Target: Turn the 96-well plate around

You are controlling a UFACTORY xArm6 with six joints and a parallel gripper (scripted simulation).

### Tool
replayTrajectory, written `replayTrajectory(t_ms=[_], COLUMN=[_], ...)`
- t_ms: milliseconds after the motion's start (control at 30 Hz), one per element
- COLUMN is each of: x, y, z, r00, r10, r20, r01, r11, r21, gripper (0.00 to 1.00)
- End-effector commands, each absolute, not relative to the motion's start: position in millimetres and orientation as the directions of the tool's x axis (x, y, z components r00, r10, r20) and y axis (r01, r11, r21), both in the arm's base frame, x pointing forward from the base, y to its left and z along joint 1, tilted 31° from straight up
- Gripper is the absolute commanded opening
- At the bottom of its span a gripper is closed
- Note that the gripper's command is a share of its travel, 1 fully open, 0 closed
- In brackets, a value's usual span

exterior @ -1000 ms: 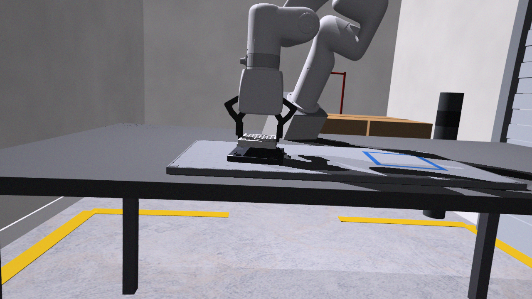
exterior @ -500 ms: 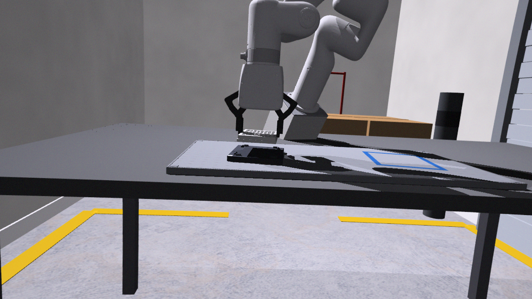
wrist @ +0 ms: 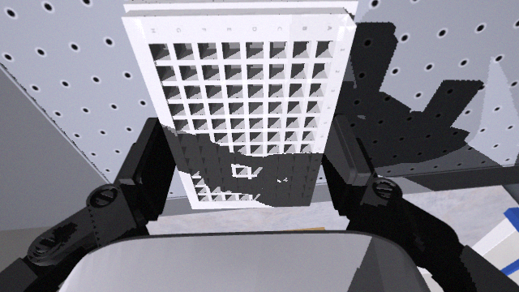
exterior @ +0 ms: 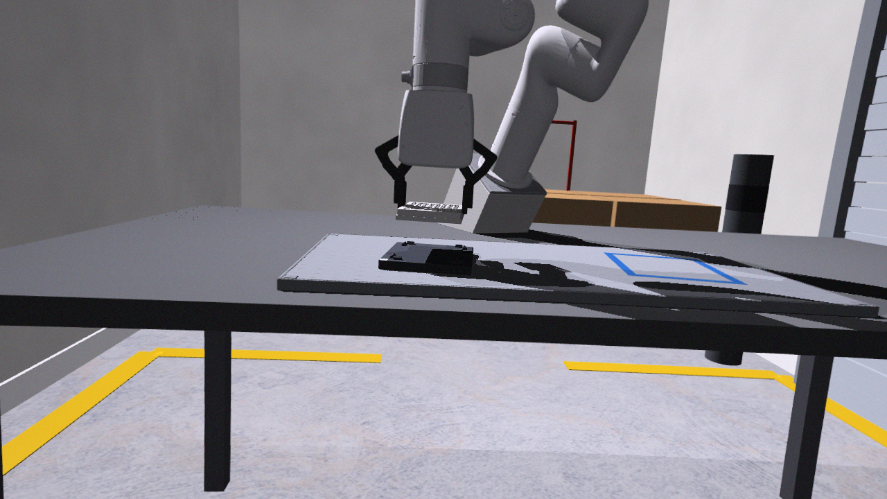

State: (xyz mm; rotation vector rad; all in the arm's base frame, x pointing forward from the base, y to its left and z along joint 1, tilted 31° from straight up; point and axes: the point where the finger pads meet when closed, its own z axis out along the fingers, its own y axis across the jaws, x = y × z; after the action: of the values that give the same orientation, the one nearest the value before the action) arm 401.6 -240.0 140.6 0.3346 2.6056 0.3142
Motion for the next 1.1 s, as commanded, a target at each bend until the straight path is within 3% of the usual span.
replayTrajectory(t_ms=[0,1067], x=[398,387], y=[-242,-229], z=[148,169], r00=[-0.848,-0.840], r10=[0.290,0.329], r20=[-0.443,-0.431], r01=[0.178,0.213], r11=[0.944,0.931], r21=[0.279,0.297], gripper=[0.00,0.00])
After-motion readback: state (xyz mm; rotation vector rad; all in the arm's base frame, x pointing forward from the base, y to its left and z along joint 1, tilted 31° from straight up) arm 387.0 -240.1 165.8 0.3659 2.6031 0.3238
